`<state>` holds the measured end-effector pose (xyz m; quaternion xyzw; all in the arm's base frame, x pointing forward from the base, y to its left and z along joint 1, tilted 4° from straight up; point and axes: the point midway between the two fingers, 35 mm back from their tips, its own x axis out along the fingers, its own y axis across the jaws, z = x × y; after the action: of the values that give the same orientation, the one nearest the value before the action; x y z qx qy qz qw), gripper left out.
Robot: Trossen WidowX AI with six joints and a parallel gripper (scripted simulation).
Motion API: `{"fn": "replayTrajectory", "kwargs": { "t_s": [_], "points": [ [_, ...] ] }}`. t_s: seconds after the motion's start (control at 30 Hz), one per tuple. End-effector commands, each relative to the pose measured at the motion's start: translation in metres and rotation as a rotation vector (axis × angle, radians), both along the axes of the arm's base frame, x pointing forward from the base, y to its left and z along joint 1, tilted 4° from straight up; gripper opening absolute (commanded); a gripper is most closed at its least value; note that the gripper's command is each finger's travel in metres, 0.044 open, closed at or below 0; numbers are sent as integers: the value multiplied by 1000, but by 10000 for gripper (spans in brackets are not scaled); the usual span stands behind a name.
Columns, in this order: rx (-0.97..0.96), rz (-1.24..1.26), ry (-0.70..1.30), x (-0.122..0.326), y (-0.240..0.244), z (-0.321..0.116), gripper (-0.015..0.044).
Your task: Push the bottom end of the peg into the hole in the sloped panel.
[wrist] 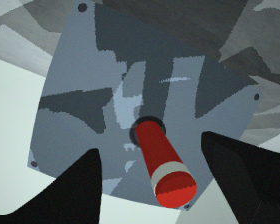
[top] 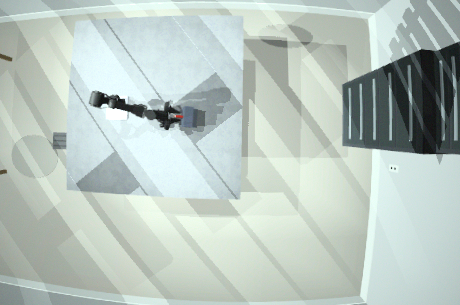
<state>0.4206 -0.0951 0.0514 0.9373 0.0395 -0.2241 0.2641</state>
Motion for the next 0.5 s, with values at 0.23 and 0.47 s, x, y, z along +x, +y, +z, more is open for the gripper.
{"fn": "replayTrajectory", "kwargs": {
  "t_s": [0.23, 0.47],
  "points": [
    [0, 0, -1, -6, 0, 4, 440],
    [0, -1, -1, -12, 0, 8, 440]
  ]
}}
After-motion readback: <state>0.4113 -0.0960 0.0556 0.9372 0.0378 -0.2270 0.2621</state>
